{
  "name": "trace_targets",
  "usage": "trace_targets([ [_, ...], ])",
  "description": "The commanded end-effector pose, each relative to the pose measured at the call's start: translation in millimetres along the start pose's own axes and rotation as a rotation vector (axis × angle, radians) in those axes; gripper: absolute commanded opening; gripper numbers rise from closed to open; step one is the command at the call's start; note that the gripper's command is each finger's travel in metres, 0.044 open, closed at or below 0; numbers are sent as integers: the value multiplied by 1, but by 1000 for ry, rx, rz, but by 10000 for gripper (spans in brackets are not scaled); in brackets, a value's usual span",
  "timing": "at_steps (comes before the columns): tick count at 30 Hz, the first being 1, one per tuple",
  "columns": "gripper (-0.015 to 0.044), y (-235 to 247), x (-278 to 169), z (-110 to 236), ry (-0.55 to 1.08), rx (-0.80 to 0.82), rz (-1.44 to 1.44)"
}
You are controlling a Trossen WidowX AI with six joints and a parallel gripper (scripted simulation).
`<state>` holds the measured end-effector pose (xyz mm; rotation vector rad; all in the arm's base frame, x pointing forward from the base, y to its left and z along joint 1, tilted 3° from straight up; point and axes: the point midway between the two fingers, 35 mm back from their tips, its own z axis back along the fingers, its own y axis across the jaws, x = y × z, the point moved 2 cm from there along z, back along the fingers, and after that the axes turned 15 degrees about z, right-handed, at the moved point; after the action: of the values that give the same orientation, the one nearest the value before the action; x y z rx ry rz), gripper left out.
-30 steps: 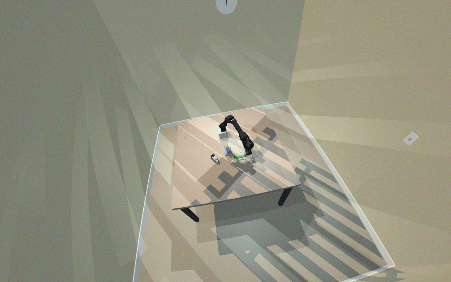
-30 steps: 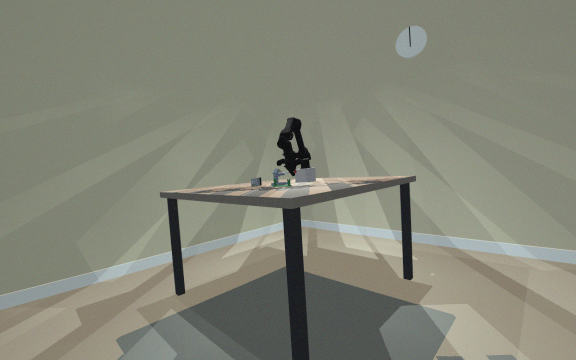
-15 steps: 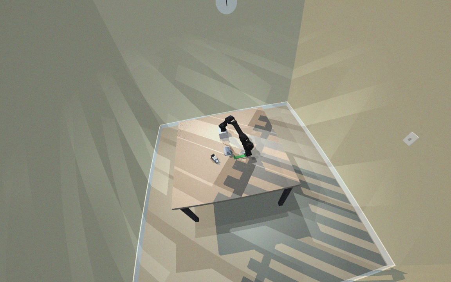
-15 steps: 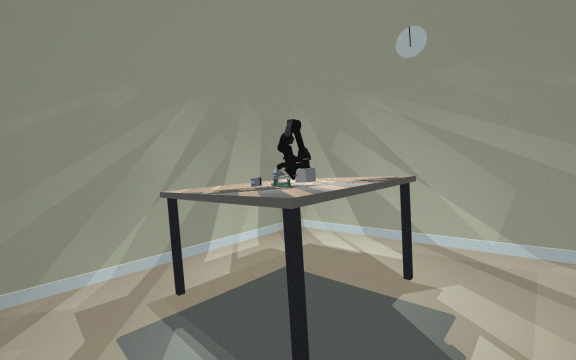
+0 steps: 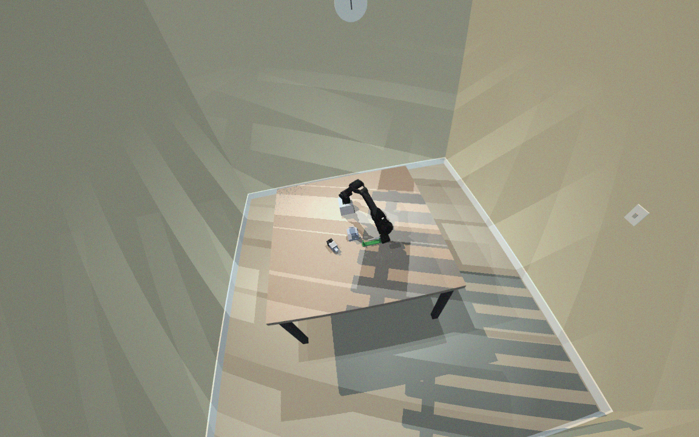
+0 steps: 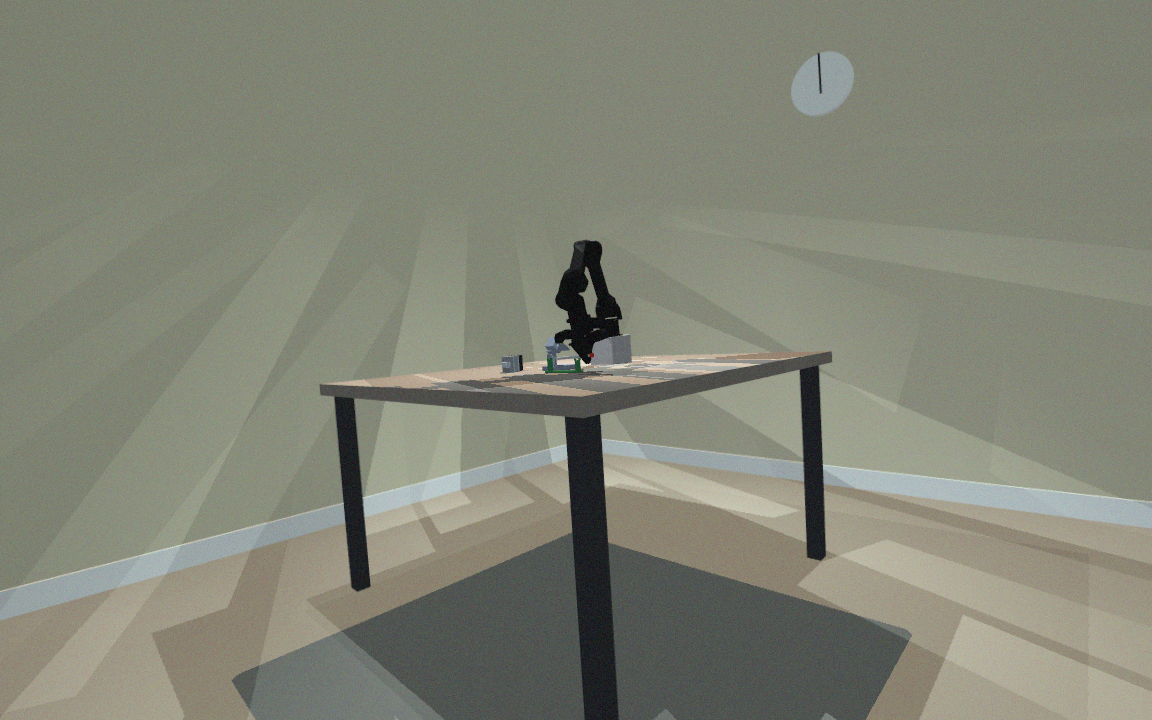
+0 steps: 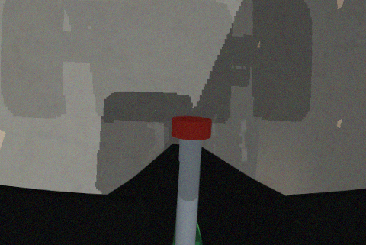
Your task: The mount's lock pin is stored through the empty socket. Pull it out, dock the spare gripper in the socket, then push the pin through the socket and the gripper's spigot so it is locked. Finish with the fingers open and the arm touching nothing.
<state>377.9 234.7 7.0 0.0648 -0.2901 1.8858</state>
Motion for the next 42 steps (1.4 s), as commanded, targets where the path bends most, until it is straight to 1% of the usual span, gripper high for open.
trace_targets([
  [1,0,0,0,-1,-1,-1,4],
  [13,0,0,0,-1,-1,-1,4],
  [20,184,0,0,0,0,0,0],
  [21,200,0,0,0,0,0,0],
  [25,200,0,0,0,0,0,0],
  [42,200,-4,10,48,0,6,2],
])
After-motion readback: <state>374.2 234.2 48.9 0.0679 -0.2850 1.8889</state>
